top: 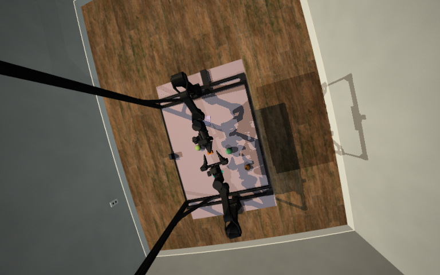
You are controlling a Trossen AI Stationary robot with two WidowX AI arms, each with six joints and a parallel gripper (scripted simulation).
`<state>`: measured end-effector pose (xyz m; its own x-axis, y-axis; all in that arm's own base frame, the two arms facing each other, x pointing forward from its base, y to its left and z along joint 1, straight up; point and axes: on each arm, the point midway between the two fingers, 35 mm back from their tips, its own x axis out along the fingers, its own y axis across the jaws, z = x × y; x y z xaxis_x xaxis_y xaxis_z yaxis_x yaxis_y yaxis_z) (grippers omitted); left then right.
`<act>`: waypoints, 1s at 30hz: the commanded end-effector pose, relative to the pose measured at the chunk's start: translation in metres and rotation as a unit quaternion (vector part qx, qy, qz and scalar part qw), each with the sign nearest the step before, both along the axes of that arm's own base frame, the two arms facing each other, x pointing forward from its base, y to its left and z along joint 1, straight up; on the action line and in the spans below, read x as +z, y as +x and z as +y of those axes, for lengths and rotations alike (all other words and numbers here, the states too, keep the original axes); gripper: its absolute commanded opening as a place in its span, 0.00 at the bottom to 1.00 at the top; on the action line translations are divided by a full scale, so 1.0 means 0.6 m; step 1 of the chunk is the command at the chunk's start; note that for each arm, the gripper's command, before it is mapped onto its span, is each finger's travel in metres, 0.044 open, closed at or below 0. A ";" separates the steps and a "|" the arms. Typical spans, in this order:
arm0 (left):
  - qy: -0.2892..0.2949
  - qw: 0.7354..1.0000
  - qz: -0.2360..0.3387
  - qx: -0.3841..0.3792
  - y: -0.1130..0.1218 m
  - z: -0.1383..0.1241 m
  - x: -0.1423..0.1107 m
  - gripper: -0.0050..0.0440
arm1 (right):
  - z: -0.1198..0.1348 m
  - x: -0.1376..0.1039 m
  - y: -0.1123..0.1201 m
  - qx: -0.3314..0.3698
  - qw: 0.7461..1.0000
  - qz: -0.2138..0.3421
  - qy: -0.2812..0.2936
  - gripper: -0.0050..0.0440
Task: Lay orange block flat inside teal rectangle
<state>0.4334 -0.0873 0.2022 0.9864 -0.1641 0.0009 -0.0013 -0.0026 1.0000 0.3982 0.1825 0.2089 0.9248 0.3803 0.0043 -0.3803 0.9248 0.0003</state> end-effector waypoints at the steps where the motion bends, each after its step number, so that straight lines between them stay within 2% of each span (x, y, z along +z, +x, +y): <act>1: -0.001 1.000 0.001 0.001 0.000 0.000 -0.001 0.10 | 0.002 -0.004 0.004 0.002 1.000 0.002 -0.001 0.80; 6: -0.001 1.000 0.001 0.001 0.000 0.000 -0.001 0.10 | 0.002 -0.004 0.004 0.002 1.000 0.002 -0.001 0.56; 10: -0.001 1.000 0.001 0.001 0.000 0.000 -0.001 0.10 | 0.002 -0.004 0.004 0.002 1.000 0.002 -0.001 0.55; 25: -0.001 1.000 0.001 0.001 0.000 0.000 -0.001 0.10 | 0.002 -0.004 0.004 0.002 1.000 0.002 -0.001 0.34; 27: -0.001 1.000 0.001 0.001 0.000 0.000 -0.001 0.10 | 0.002 -0.004 0.004 0.002 1.000 0.002 -0.001 0.34; 30: -0.001 1.000 0.001 0.001 0.000 0.000 -0.001 0.10 | 0.002 -0.004 0.004 0.002 1.000 0.002 -0.001 0.19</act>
